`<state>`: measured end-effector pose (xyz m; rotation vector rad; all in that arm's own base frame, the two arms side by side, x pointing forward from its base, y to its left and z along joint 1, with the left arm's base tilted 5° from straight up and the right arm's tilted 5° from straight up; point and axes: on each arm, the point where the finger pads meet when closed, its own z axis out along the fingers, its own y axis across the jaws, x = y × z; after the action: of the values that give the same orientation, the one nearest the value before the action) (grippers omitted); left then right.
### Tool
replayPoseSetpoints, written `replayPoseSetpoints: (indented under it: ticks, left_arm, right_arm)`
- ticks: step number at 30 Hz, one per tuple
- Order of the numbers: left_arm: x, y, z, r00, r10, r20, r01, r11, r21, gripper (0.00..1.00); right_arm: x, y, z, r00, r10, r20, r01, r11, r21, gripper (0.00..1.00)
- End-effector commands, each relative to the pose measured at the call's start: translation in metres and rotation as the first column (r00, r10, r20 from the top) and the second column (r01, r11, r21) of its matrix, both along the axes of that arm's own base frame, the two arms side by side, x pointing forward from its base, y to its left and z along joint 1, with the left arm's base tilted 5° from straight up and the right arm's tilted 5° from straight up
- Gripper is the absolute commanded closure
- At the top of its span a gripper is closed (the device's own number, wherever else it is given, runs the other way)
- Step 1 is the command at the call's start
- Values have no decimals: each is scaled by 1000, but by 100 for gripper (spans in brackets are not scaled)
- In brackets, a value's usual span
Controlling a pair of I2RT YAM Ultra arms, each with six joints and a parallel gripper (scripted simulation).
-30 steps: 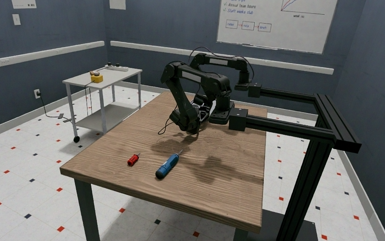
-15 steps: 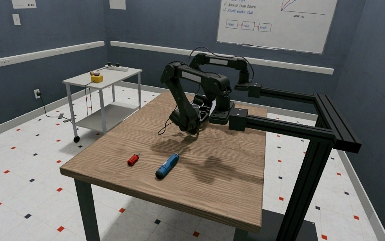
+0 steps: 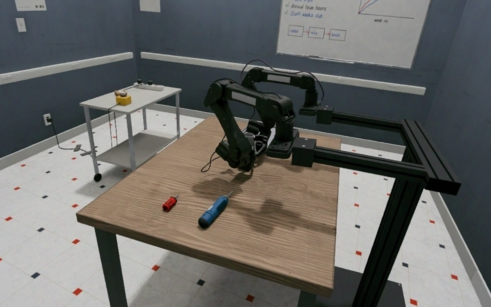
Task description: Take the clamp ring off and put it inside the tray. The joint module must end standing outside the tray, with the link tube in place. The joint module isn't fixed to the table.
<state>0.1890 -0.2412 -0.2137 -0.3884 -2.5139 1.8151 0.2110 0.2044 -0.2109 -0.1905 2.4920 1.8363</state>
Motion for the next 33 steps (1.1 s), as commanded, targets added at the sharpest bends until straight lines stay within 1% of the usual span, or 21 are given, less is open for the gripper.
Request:
replayPoseSetpoints:
  ticks: [1, 3, 4, 6, 7, 8, 33]
  left_arm:
    - [-4, 3, -1, 998, 33, -54, -29, 996, 80, 94]
    - [-4, 3, -1, 998, 33, -54, -29, 996, 80, 94]
    - [0, -3, 6, 999, 33, -43, -29, 997, 76, 94]
    - [0, -3, 6, 999, 33, -42, -29, 997, 75, 94]
    - [-1, -3, 6, 999, 33, -44, -29, 997, 76, 94]
    - [2, -1, 6, 998, 42, -42, -38, 996, 75, 94]
    - [4, -1, 6, 998, 44, -38, -41, 996, 74, 94]
  right_arm:
    - [1, -3, -1, 999, -50, -8, 49, 995, -82, 94]
    - [1, -3, -1, 999, -50, -8, 49, 995, -82, 94]
    - [0, 3, 6, 999, -50, -8, 50, 995, -82, 94]
    - [0, 3, 6, 999, -50, -8, 50, 995, -82, 94]
    - [-7, 1, 1, 998, -50, -28, 48, 995, -87, 94]
    - [-7, 1, 1, 998, -50, -29, 48, 995, -87, 94]
    - [-5, 1, 0, 998, -52, -25, 50, 995, -86, 94]
